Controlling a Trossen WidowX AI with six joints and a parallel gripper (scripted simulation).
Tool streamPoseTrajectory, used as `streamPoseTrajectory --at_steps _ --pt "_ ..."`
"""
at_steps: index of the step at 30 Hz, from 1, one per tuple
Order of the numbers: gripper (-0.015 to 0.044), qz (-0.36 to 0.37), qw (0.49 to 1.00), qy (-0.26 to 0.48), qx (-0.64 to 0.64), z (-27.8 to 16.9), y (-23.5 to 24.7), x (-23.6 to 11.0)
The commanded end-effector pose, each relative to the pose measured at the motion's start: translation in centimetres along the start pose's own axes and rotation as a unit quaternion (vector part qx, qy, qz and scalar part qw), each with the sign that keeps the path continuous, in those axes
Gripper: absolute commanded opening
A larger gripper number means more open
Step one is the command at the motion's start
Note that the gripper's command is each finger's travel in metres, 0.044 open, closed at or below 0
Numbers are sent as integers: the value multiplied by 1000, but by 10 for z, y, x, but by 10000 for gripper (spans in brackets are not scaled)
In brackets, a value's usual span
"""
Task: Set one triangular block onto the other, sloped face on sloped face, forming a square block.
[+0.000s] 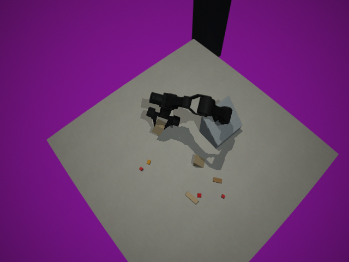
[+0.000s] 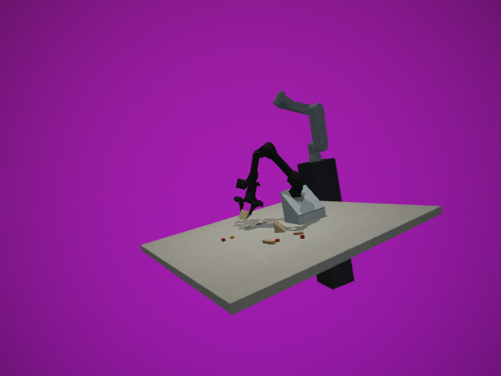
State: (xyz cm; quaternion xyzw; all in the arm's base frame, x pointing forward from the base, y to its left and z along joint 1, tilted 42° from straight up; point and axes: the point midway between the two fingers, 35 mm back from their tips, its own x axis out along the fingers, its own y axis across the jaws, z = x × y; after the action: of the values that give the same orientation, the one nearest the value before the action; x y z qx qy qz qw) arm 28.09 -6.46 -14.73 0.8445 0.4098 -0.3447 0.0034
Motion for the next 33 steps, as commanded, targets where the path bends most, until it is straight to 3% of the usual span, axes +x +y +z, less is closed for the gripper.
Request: streamPoseTrajectory --at_steps 1,17,33 --pt "0 -8 998 -19 -59 -1 6 1" --pt "0 -81 949 -84 -293 -5 10 4" --pt "0 -185 833 -110 -510 -15 9 1"
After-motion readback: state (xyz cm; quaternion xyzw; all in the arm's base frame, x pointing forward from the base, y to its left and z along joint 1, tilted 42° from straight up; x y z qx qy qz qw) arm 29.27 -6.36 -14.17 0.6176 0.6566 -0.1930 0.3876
